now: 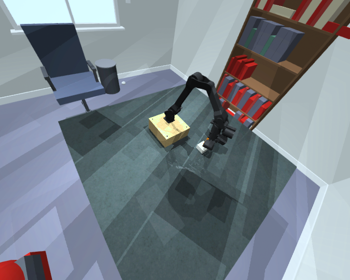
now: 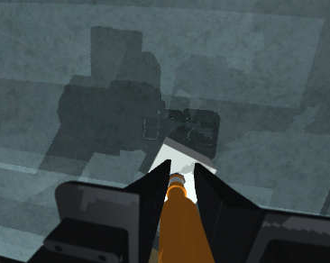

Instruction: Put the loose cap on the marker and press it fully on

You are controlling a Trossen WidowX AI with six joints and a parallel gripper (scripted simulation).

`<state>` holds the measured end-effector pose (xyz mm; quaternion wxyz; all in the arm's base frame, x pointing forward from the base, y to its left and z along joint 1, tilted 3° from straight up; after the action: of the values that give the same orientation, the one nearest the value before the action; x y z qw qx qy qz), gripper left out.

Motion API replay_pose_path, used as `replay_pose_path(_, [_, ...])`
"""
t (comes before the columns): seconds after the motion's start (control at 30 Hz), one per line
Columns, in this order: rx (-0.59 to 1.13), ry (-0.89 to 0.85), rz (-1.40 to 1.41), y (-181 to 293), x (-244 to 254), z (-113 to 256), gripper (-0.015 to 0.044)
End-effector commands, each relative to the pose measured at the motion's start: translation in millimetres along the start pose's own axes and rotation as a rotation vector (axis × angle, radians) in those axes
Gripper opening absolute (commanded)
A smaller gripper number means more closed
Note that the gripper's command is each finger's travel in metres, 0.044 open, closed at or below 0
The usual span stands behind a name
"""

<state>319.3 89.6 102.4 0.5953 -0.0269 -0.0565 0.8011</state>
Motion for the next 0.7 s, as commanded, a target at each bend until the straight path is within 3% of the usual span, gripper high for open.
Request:
replay_pose_path(0.0, [0.065,-0.008,0.003,2,2,-30,0.0])
replay_pose_path(0.47, [0.065,-0.008,0.003,2,2,-30,0.0])
replay_pose_path(0.5, [0.0,0.0,0.0,0,0,0,0.0026])
replay_pose_path(0.67, [0.0,0.0,0.0,0,0,0,0.0157])
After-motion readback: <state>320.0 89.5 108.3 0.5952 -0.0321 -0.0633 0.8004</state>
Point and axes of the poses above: the point midway between the two fingers, 35 mm back from their tips, its own z axis back along the fingers, its own x axis across the jaws, y = z × x, the point moved 9 cm from there along z, back along the fingers, and after that the axes turned 2 degrees about -z, right-handed, at the moved point
